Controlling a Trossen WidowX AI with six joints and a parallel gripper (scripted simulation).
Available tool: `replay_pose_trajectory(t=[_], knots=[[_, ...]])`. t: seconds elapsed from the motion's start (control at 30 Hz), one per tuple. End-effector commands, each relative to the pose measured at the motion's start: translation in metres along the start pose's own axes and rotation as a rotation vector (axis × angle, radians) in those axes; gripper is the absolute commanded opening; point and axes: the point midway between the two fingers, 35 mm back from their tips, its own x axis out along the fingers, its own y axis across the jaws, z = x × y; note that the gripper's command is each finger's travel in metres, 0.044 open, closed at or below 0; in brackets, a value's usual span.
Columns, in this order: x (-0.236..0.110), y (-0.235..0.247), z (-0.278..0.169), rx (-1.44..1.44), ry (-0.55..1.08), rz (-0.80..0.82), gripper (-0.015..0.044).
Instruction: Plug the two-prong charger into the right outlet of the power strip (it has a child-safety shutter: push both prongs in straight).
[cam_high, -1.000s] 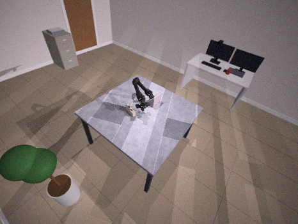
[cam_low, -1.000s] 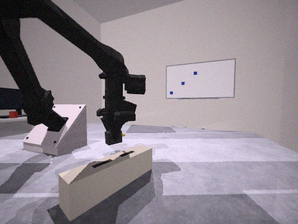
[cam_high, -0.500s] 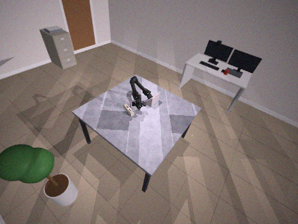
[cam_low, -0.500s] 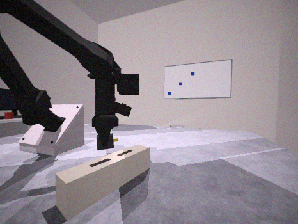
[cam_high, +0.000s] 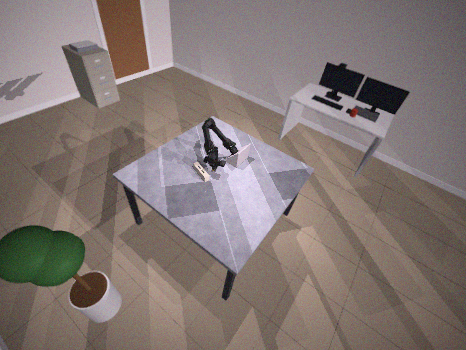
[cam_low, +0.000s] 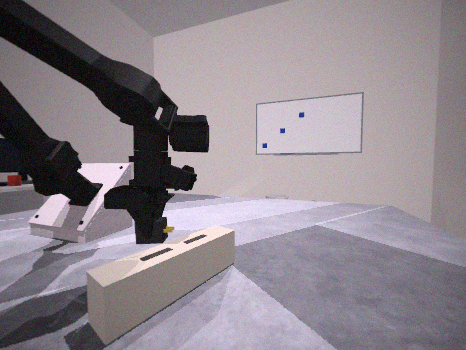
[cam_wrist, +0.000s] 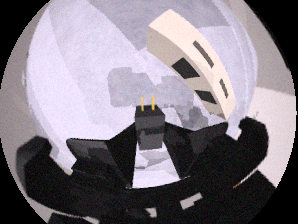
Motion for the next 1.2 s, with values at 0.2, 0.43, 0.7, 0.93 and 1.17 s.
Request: replay_pose_trajectory(t=[0.2, 0.43, 0.7, 0.93, 1.17], knots=[[0.006, -0.017, -0.013, 0.221, 0.006, -0.001, 0.0000], [0.010, -0.029, -0.022, 0.379, 0.011, -0.002, 0.0000], [0.015, -0.041, -0.034, 0.560, 0.017, -0.006, 0.0000], [0.016, -0.046, -0.034, 0.609, 0.019, -0.007, 0.0000], [0.015, -0.052, -0.028, 0.619, 0.019, -0.007, 0.0000]])
